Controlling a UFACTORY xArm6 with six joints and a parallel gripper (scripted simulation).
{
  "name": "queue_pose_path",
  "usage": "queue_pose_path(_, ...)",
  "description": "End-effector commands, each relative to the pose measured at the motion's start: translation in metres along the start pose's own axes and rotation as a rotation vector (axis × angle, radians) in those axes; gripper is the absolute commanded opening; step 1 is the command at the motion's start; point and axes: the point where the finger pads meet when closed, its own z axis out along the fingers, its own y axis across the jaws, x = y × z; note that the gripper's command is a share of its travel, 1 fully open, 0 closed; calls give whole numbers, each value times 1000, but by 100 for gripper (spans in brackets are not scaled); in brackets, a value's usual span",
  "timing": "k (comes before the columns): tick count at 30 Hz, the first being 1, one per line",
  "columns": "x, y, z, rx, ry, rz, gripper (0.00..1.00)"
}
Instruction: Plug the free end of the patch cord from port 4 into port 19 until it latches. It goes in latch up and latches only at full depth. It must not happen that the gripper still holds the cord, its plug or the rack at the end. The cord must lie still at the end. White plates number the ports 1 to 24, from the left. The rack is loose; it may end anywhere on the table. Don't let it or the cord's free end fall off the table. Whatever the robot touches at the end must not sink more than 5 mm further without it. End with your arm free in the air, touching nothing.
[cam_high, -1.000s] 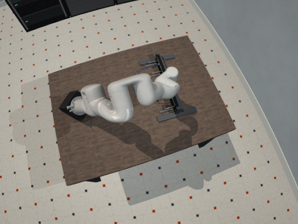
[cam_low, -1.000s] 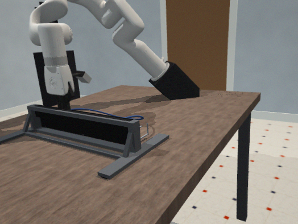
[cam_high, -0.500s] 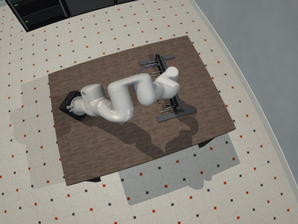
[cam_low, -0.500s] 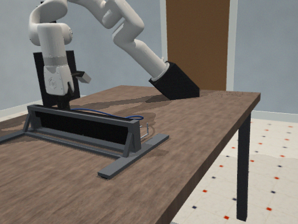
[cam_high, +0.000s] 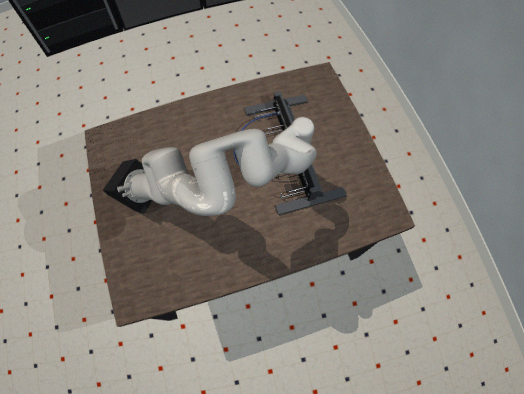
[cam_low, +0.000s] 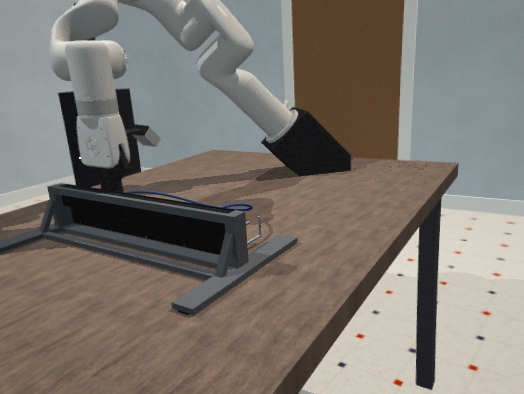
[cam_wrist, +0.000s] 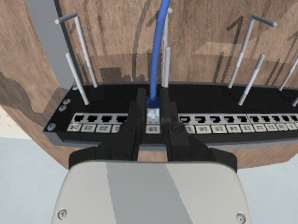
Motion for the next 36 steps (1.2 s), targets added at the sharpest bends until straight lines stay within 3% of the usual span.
queue_pose_path(1, -2, 0, -1, -1, -3, 1, 0)
queue_pose_path(36, -5, 0, -2, -1, -3, 1, 0)
